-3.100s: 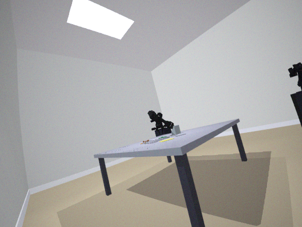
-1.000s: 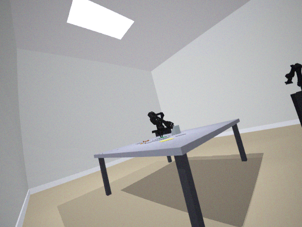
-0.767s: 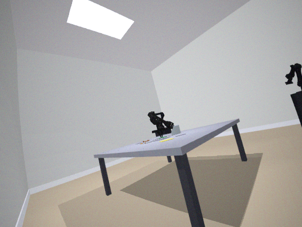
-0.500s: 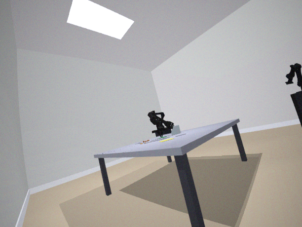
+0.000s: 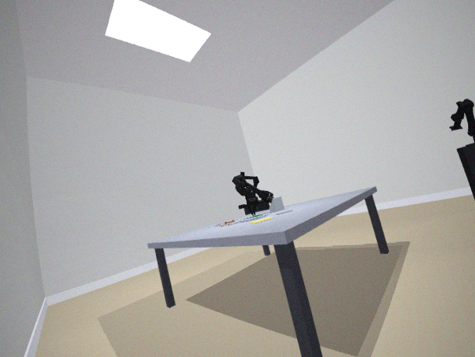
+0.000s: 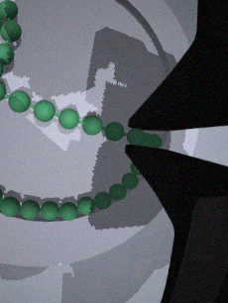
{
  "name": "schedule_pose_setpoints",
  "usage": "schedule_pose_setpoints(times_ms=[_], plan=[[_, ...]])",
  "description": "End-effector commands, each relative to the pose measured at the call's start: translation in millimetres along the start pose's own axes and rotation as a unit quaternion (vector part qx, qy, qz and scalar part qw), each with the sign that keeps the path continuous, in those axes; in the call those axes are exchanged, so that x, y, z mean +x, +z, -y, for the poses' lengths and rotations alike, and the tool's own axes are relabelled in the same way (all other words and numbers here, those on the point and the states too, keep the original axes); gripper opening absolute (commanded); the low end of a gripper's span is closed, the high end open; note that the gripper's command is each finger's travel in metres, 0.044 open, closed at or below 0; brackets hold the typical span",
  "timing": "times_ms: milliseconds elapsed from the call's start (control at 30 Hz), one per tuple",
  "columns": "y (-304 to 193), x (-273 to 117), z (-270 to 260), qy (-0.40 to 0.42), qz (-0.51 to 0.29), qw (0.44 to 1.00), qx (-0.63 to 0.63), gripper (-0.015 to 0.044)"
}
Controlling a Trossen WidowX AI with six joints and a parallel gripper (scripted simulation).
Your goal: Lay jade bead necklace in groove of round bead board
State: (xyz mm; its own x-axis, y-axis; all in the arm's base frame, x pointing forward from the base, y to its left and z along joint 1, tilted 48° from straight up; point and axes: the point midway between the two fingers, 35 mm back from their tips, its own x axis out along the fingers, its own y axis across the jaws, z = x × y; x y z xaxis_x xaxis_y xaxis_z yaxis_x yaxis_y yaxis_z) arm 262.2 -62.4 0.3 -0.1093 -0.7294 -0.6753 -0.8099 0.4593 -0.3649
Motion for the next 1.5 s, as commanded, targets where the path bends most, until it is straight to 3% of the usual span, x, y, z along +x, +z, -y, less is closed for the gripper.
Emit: schedule_pose_setpoints(times_ms=[0, 667, 1233, 1467], plan=[[-8.7, -2.1, 9.5, -0.003, 0.002, 1.0, 0.003, 0.0], [-24.8, 5.5, 22.4, -0.004, 0.001, 1.0, 0.003, 0.0], [-25.0, 1.2, 21.8, -0.001, 0.0, 1.0, 0.002, 0.044], [-25.0, -1.9, 21.8, -0.004, 0.001, 1.0, 0.003, 0.044]])
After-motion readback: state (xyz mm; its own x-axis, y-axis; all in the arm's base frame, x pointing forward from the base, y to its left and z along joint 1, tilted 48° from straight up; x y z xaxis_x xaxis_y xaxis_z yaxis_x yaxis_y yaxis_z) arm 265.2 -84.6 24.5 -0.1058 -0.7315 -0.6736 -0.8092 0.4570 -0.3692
